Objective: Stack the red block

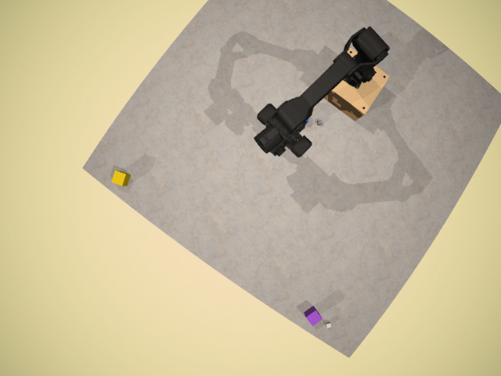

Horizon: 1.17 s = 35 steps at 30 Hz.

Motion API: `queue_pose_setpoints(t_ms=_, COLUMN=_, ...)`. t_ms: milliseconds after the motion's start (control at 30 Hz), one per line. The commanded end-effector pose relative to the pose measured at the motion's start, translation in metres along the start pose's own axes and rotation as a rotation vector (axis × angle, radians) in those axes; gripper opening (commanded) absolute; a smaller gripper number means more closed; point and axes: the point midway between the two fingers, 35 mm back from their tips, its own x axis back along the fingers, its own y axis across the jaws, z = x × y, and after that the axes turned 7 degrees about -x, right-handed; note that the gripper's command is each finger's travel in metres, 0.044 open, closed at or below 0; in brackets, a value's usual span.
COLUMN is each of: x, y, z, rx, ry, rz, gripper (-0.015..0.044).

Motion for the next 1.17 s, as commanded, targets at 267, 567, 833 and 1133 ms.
queue_pose_setpoints(t_ms=267, x=-0.0004, y=0.0, z=0.0003, rx=0.0, ry=0.002, rz=0.0, gripper=0.0341)
queue_pose_setpoints(t_ms=567, x=-0.0004, y=0.0, z=0.0003, rx=0.0, ry=0.002, rz=0.0, gripper=0.044)
queue_pose_setpoints(t_ms=833, x=-0.0004, y=0.0, z=0.0003, rx=0.0, ry=0.002, rz=0.0, gripper=0.044)
queue_pose_setpoints(t_ms=1133, x=-0.0004, y=0.0, z=0.0003, rx=0.0, ry=0.002, rz=0.0, gripper=0.044)
